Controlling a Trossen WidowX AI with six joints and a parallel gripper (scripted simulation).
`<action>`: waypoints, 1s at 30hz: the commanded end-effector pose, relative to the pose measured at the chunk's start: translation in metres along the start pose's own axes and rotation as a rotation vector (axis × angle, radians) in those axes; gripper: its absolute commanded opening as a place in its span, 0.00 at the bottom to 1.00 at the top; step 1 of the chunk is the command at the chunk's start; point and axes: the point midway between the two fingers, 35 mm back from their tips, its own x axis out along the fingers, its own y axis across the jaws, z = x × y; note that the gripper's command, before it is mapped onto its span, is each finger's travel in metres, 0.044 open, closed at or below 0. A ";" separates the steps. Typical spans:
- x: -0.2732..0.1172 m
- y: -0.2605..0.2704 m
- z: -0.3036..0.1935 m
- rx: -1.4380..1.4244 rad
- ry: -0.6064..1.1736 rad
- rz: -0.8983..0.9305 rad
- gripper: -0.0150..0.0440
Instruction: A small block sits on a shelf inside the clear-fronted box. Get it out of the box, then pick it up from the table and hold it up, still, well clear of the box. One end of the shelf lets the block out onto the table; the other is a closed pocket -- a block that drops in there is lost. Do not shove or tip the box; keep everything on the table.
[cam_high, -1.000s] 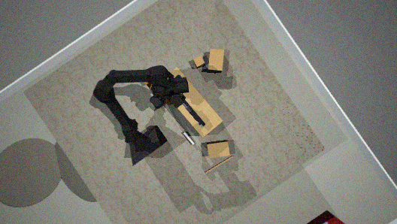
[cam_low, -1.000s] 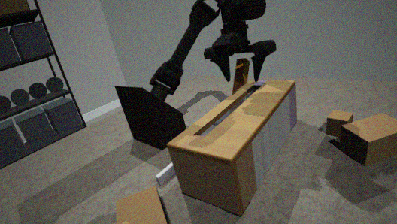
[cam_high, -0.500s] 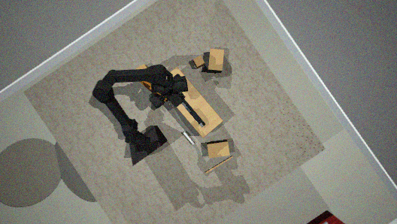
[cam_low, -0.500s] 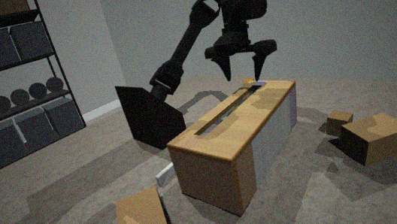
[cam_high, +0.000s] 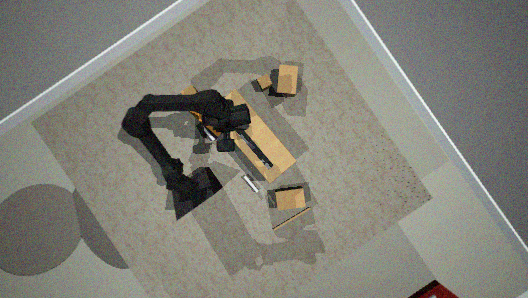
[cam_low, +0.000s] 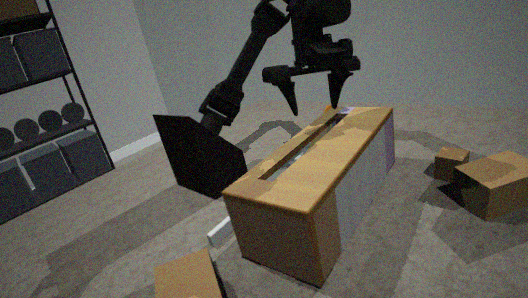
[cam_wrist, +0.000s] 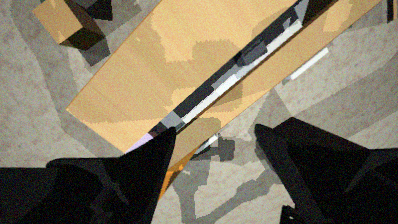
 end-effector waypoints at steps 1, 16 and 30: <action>0.003 -0.022 0.005 -0.719 -0.024 -0.077 0.93; 0.006 -0.050 0.015 -1.767 0.046 -0.219 0.93; 0.007 -0.060 0.018 -2.222 0.124 -0.267 0.93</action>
